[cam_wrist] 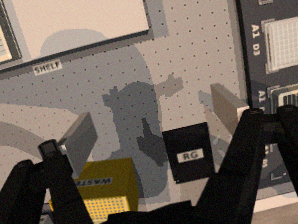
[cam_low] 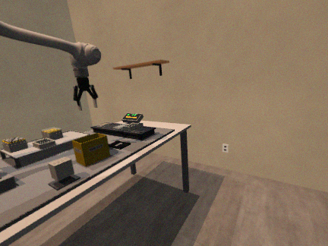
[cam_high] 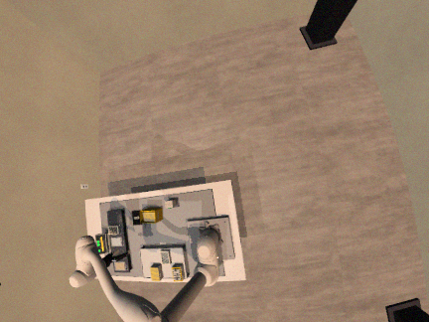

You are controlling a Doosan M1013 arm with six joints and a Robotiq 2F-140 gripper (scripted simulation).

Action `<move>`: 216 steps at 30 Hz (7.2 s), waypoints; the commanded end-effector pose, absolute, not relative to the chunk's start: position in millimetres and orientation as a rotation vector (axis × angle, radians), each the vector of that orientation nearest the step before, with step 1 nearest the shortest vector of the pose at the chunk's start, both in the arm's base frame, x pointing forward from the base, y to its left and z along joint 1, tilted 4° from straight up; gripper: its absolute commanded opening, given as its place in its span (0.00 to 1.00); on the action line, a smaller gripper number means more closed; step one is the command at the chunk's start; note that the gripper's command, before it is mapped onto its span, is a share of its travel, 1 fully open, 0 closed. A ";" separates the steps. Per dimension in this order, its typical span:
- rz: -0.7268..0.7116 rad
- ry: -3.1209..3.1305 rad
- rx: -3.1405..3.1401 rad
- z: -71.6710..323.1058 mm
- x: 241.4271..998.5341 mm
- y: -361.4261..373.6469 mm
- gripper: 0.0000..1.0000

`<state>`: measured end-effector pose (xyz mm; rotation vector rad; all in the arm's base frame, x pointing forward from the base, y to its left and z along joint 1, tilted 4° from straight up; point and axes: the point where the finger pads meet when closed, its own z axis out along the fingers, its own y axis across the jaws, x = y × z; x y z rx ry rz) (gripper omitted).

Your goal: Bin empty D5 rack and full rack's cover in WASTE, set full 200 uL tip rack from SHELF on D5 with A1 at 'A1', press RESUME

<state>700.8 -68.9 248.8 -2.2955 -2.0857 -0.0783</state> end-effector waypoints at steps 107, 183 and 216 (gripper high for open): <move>-0.078 -2.086 -2.295 253.1 339.6 63.7 0.77; -0.078 -2.086 -2.295 236.7 356.5 250.4 0.77; -0.078 -2.086 -2.295 188.5 357.0 253.4 0.77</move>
